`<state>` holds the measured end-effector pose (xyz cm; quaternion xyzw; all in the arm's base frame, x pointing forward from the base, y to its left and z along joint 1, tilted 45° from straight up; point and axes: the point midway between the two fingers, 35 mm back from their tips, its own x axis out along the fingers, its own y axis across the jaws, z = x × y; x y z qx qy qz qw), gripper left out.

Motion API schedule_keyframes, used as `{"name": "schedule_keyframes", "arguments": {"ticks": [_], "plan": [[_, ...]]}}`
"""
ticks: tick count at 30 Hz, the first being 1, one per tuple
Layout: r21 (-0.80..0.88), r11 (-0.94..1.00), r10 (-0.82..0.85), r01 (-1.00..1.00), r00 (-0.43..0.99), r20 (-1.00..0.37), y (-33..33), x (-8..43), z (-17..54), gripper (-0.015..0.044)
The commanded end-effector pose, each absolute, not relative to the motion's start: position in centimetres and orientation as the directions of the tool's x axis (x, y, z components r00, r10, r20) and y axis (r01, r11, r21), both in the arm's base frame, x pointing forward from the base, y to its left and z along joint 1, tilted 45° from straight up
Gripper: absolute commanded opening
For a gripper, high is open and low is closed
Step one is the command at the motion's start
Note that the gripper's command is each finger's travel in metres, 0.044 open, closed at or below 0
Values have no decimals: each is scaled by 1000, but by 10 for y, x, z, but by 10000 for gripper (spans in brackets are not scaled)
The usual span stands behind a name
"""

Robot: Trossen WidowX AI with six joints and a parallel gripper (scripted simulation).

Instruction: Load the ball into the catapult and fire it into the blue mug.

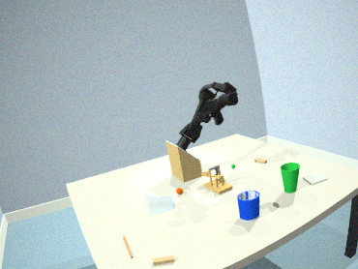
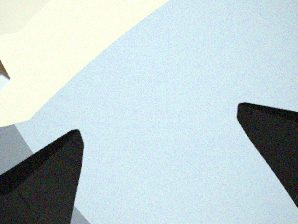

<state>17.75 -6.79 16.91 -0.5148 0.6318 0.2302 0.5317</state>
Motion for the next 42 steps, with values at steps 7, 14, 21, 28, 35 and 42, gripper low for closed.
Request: {"name": "schedule_keyframes", "arguments": {"ticks": [7,14,21,28,35,42], "plan": [[-120,572,-155,-811,37,-987,-37,207,133,440],[9,685,18,-729,5,-1000,-16,224,112,440],[163,765,192,-623,-22,-981,4,240,93,440],[331,803,360,-495,-39,-932,23,255,77,440],[499,794,518,-348,-45,-854,41,270,62,440],[653,734,659,-187,-36,-751,55,285,50,440]]}}
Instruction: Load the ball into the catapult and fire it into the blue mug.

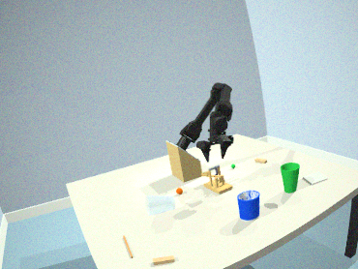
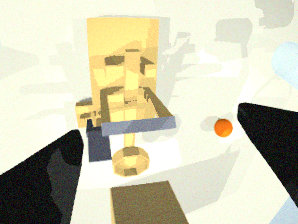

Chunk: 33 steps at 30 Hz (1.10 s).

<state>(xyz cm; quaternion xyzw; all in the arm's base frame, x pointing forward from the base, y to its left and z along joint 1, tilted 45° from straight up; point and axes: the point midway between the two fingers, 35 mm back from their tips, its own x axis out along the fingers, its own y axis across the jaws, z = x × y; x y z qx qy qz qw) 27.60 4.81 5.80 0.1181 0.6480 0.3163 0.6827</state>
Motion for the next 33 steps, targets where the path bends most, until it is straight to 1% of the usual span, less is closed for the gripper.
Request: {"name": "schedule_keyframes", "arguments": {"ticks": [1,4,11,16,33], "plan": [[673,721,678,-163,-34,-734,57,286,49,440],[702,701,705,-128,-30,-709,60,289,46,440],[702,701,704,-128,-29,-709,62,290,44,440],[704,699,706,-128,-29,-707,94,290,13,440],[703,700,706,-128,-29,-708,107,291,0,440]]}}
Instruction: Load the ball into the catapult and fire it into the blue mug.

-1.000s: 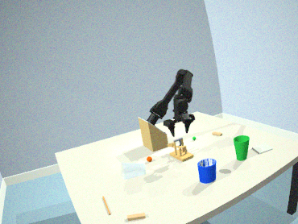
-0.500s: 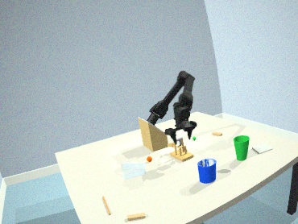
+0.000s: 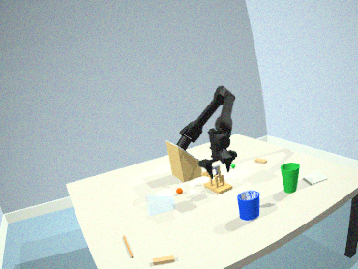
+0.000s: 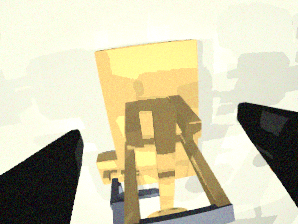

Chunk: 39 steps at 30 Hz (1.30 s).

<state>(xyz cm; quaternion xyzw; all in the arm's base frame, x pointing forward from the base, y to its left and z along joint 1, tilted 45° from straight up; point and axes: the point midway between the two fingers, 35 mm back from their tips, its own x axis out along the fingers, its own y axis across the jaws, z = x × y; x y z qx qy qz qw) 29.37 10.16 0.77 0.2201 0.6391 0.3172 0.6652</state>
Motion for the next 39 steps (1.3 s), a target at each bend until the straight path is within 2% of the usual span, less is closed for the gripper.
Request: {"name": "schedule_keyframes", "arguments": {"ticks": [1,28,39], "plan": [[703,700,706,-128,-29,-708,108,291,-1,440],[706,697,709,-128,-30,-705,131,289,-24,440],[702,699,707,-137,-23,-707,130,291,-21,151]]}}
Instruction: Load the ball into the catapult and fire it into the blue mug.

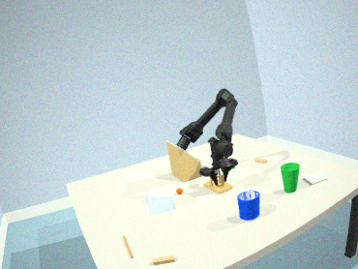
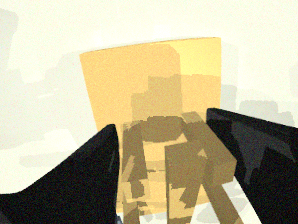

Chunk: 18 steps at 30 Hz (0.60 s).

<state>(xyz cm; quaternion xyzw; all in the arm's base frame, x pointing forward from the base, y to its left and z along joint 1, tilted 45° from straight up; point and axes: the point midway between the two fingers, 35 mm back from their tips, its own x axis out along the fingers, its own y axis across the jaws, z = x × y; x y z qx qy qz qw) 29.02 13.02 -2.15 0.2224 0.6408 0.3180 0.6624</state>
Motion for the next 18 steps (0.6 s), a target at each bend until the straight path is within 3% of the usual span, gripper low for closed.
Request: {"name": "schedule_keyframes", "arguments": {"ticks": [1,6,10,18], "plan": [[702,699,707,-137,-23,-707,130,291,-21,125],[702,699,707,-137,-23,-707,130,291,-21,92],[699,702,703,-137,-23,-710,102,292,6,0],[701,704,703,-118,-24,-710,84,313,3,0]]}}
